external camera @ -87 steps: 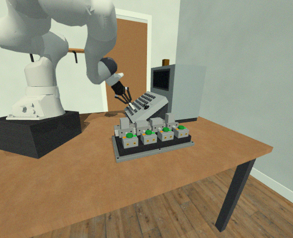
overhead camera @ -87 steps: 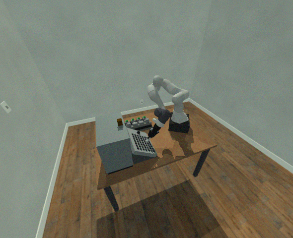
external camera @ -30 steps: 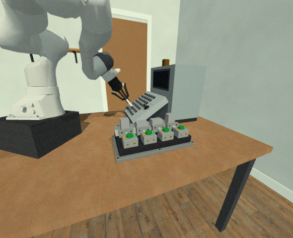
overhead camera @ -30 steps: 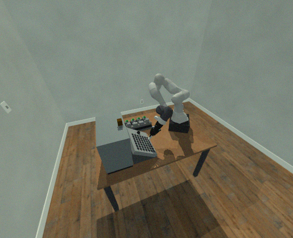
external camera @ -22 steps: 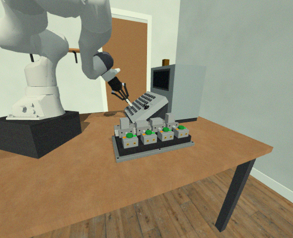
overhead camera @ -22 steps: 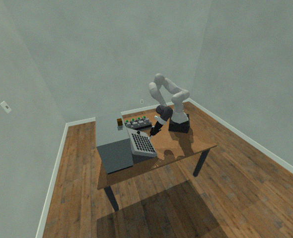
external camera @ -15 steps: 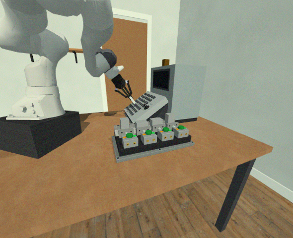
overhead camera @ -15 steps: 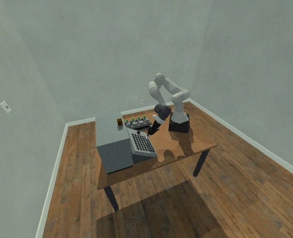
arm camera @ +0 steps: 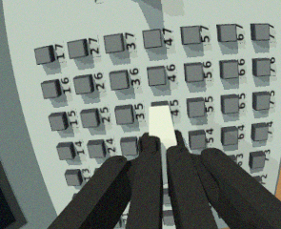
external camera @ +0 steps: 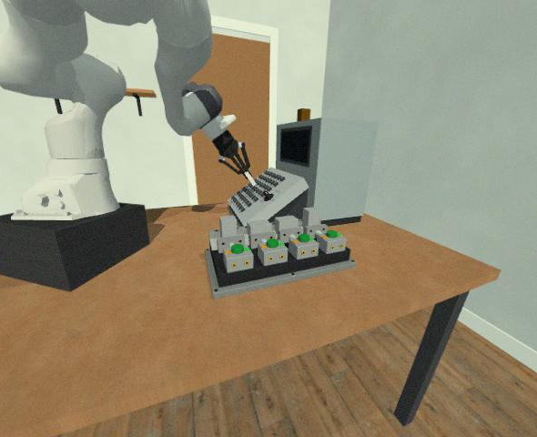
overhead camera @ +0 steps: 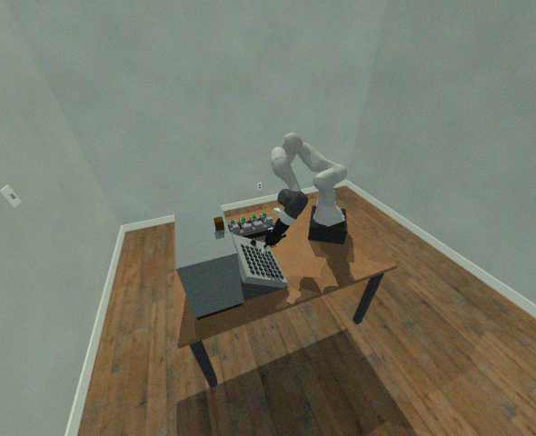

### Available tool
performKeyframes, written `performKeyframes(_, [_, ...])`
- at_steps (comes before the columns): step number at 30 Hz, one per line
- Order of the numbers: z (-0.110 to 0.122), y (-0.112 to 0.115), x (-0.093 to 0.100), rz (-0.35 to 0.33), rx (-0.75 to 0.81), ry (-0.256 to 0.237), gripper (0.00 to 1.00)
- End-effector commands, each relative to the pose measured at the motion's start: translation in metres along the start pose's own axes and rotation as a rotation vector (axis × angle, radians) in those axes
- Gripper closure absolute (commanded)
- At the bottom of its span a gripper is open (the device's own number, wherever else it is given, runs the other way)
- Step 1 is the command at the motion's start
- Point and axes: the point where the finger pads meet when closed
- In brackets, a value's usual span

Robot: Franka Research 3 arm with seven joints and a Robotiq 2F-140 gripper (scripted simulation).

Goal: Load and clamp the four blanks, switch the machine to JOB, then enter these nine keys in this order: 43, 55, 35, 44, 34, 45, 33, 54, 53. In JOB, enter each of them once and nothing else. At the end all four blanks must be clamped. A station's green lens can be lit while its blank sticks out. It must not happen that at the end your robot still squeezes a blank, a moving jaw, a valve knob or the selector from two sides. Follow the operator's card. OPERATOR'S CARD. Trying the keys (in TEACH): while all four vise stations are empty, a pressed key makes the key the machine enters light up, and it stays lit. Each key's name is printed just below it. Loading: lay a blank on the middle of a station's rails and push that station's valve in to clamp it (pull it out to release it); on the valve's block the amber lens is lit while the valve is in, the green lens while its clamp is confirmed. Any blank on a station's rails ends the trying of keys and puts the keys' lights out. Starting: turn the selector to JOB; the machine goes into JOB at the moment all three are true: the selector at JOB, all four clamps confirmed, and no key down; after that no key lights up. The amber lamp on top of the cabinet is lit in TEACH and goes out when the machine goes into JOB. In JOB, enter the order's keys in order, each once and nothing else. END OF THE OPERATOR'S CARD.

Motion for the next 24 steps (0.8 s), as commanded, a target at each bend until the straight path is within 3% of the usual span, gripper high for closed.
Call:
performKeyframes(1, [0.001,0.002,-0.002,-0.007,0.028,0.004,1.00])
performKeyframes(14, [0.001,0.003,-0.019,-0.007,0.028,0.004,1.00])
performKeyframes(24, [0.001,0.003,-0.020,-0.007,0.028,0.004,1.00])
Point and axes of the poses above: the point where the finger pads meet when closed, its own x axis back along the fingers, its own z axis across the jaws, y = z × x, and after that the axes turned 11 degrees about x, right-handed
